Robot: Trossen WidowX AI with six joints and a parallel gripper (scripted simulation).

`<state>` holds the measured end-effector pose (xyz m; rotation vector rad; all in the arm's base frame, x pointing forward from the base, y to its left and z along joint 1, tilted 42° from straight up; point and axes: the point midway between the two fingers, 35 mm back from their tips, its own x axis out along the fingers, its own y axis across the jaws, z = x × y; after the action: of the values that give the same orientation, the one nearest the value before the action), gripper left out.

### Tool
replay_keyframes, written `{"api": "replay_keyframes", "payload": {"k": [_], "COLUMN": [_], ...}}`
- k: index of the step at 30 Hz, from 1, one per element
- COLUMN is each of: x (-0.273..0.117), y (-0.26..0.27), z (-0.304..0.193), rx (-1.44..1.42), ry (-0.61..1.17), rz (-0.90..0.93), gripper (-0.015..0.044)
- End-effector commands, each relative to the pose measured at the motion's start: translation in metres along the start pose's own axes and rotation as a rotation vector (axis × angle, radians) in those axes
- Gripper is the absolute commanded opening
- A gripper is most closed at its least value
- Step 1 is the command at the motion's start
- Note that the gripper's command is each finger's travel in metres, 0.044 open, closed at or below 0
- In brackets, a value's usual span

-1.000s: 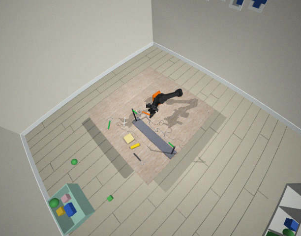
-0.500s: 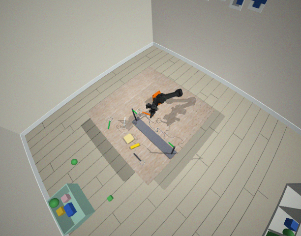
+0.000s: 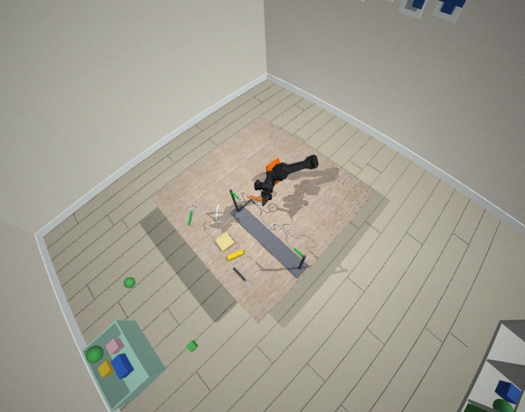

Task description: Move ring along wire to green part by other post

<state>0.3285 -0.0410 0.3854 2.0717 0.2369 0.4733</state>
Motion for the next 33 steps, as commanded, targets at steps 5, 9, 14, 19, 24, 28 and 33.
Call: {"api": "replay_keyframes", "payload": {"k": [5, 9, 14, 19, 24, 28, 33], "x": [-0.0008, -0.0011, -0.0016, -0.0021, -0.0025, -0.0028, -0.0028], "y": [0.0009, 0.0025, 0.0044, 0.0061, 0.0076, 0.0083, 0.0085], "z": [0.003, 0.0032, 0.0036, 0.004, 0.0044, 0.0047, 0.0046], "rx": [0.101, 0.146, 0.202, 0.257, 0.31, 0.349, 0.386], "ry": [0.004, 0.009, 0.016, 0.023, 0.029, 0.034, 0.039], "rz": [0.051, 0.076, 0.107, 0.137, 0.167, 0.188, 0.209], "gripper": [-0.015, -0.015, -0.015, -0.015, -0.015, -0.015, -0.015]}}
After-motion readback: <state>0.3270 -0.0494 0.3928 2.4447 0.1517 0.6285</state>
